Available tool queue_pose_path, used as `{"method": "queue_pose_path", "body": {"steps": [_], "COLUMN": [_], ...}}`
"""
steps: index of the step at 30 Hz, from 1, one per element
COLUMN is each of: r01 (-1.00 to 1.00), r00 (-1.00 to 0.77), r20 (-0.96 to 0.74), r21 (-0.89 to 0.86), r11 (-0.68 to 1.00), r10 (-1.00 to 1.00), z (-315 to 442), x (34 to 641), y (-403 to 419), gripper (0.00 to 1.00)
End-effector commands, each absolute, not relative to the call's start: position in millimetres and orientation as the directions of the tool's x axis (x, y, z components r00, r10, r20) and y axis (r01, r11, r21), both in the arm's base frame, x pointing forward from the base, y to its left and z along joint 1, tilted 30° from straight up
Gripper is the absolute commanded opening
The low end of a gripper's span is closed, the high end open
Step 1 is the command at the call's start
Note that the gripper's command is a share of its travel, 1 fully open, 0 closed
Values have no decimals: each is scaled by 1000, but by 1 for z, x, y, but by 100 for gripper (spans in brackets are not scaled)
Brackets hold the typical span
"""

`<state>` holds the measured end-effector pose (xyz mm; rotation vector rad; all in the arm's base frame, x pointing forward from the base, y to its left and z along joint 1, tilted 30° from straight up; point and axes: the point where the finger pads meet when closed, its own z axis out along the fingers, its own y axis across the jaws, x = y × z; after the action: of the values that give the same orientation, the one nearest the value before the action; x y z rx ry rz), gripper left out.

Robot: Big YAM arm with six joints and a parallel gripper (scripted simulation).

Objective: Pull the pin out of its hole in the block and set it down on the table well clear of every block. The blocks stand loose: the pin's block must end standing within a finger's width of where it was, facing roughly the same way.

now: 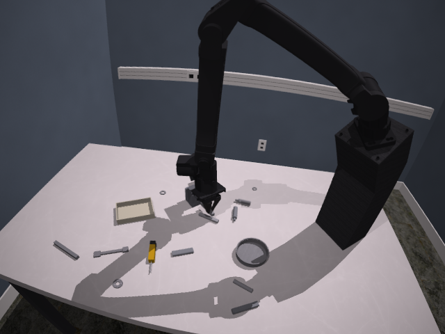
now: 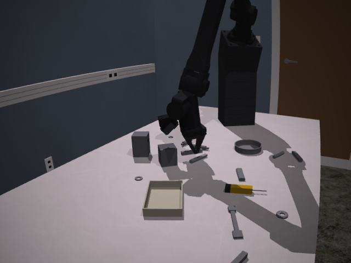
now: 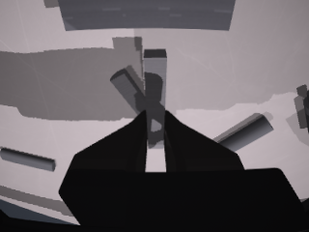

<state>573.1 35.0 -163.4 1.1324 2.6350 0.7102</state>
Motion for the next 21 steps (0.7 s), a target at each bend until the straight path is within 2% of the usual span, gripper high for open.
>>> {"method": "queue_pose_path", "body": {"steps": [1,21], "r01": [626,626], "r00": [-681,-678], "r20": [-3,-6], "r21": [516,521], "r11": [585,581], "r10": [732,735], "z": [-145,-143], "x": [579,577], "y": [39,45], "gripper": [0,0]}}
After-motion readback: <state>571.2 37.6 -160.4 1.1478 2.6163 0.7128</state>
